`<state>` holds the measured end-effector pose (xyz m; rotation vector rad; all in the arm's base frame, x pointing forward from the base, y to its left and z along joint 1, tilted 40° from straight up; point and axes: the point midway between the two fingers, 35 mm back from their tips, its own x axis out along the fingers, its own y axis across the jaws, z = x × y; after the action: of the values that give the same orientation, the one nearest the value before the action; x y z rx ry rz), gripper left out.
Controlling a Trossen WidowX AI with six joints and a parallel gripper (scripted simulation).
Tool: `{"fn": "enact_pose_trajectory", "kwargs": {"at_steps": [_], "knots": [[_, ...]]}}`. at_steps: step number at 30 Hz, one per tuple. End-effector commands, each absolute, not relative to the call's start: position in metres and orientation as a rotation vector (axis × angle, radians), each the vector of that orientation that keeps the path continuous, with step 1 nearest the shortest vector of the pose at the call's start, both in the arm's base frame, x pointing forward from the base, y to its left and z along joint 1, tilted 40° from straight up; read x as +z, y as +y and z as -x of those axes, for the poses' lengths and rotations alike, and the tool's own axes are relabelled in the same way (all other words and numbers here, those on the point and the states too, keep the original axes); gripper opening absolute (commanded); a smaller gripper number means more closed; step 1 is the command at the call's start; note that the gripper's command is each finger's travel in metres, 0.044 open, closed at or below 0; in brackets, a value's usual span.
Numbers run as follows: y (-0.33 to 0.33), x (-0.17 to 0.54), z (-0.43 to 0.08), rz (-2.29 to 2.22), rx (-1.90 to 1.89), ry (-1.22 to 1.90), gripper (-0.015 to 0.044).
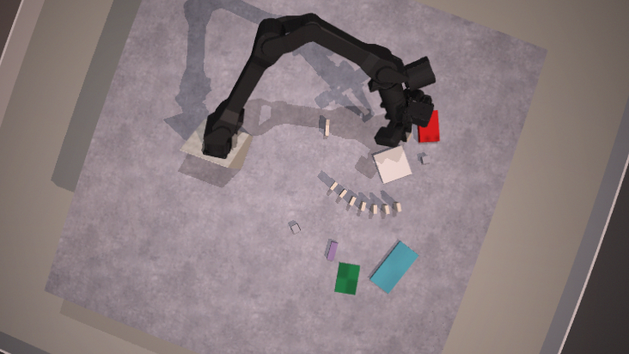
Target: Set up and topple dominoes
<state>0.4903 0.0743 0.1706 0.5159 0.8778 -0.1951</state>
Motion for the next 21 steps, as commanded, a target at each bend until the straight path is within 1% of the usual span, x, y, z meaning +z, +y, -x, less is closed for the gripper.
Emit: {"fn": "enact_pose_trajectory", "kwargs": {"at_steps": [1,21], "knots": [[0.076,0.169,-0.49,-0.51,-0.228,0.82,0.0107],[0.085,0.181,-0.476,-0.545,-0.35,0.469,0.0107]]}}
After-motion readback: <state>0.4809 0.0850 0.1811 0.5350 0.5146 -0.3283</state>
